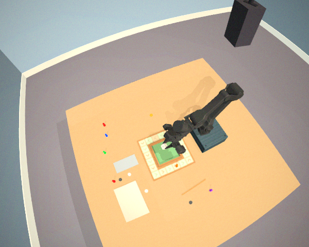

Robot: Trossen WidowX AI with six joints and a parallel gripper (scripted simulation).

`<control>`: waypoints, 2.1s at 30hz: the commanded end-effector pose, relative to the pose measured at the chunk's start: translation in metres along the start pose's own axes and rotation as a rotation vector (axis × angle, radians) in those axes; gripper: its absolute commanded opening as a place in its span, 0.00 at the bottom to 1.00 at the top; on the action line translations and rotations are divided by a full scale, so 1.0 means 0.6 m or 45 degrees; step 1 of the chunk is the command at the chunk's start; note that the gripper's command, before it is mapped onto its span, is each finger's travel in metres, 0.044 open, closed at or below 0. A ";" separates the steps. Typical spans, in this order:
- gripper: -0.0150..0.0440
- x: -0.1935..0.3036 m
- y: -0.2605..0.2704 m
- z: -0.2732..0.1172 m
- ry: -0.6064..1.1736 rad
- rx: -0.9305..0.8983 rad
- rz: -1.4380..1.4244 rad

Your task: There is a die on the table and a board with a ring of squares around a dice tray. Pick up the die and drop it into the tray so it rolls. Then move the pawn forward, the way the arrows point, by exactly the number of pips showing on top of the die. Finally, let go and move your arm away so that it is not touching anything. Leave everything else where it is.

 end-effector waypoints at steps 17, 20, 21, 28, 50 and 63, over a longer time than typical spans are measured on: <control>0.25 0.001 0.000 -0.019 -0.004 -0.001 -0.001; 0.34 0.001 0.000 -0.019 -0.004 -0.001 -0.001; 0.39 0.001 0.000 -0.019 -0.004 -0.001 -0.001; 0.70 -0.011 0.002 -0.028 -0.005 0.000 0.000; 1.00 -0.086 0.012 0.028 0.882 0.126 0.007; 0.69 -0.044 0.125 0.059 1.030 -0.022 -0.336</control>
Point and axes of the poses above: the point midway between the two fingers, 35 mm back from their tips, its own z axis out along the fingers, its own y axis across the jaws, x = y × z, the point moved 6 cm from there along -z, back along the fingers, and after that the axes turned 8 degrees about z, right-handed, at the moved point
